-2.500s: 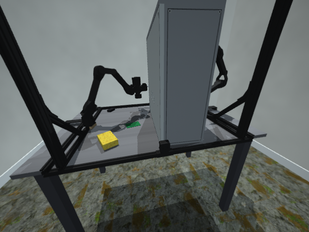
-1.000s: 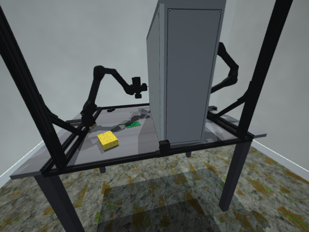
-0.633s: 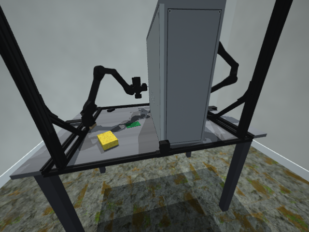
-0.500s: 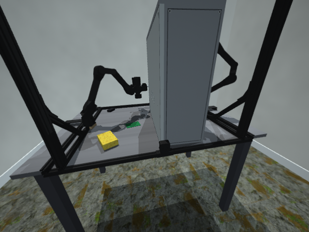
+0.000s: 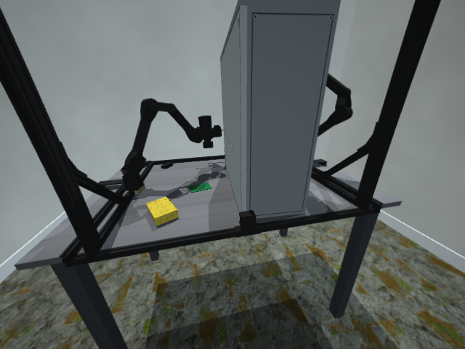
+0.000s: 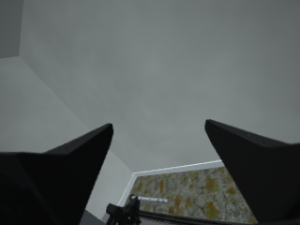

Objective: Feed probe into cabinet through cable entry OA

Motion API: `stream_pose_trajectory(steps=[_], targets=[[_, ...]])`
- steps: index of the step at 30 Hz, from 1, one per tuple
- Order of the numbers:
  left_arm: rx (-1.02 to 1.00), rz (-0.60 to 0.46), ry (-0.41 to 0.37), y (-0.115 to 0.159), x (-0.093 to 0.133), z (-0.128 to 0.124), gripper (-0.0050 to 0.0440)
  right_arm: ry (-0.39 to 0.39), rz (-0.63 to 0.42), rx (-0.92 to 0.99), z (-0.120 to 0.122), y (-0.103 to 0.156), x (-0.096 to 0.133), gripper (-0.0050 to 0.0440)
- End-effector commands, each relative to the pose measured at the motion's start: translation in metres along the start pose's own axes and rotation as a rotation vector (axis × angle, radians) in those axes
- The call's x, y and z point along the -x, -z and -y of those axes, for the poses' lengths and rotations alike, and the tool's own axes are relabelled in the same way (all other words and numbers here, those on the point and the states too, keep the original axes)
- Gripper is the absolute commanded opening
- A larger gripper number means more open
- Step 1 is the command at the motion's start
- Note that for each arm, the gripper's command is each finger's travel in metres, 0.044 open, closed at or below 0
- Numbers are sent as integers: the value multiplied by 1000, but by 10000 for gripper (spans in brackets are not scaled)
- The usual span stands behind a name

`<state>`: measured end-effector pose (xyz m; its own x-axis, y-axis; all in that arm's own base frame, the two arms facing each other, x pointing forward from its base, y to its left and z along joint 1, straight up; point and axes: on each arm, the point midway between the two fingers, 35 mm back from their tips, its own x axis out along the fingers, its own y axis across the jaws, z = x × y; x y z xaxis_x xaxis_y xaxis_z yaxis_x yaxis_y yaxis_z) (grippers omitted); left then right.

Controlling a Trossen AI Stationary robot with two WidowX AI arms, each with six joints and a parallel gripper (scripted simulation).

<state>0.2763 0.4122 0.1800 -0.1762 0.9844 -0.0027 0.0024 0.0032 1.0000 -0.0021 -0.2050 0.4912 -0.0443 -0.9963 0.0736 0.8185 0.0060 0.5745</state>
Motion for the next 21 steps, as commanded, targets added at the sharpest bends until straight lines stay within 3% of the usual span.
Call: stream_pose_trajectory(steps=[1, 4, 19, 21], targets=[[3, -3, -3, 0, 0, -1, 0, 53, -28, -86, 15, 14, -25, 440], [3, -3, -3, 0, 0, -1, 0, 64, -33, -110, 19, 17, -30, 440], [3, -3, -3, 0, 0, -1, 0, 166, -104, -447, 72, 66, -106, 440], [3, -3, -3, 0, 0, -1, 0, 166, -104, -447, 72, 66, -106, 440]])
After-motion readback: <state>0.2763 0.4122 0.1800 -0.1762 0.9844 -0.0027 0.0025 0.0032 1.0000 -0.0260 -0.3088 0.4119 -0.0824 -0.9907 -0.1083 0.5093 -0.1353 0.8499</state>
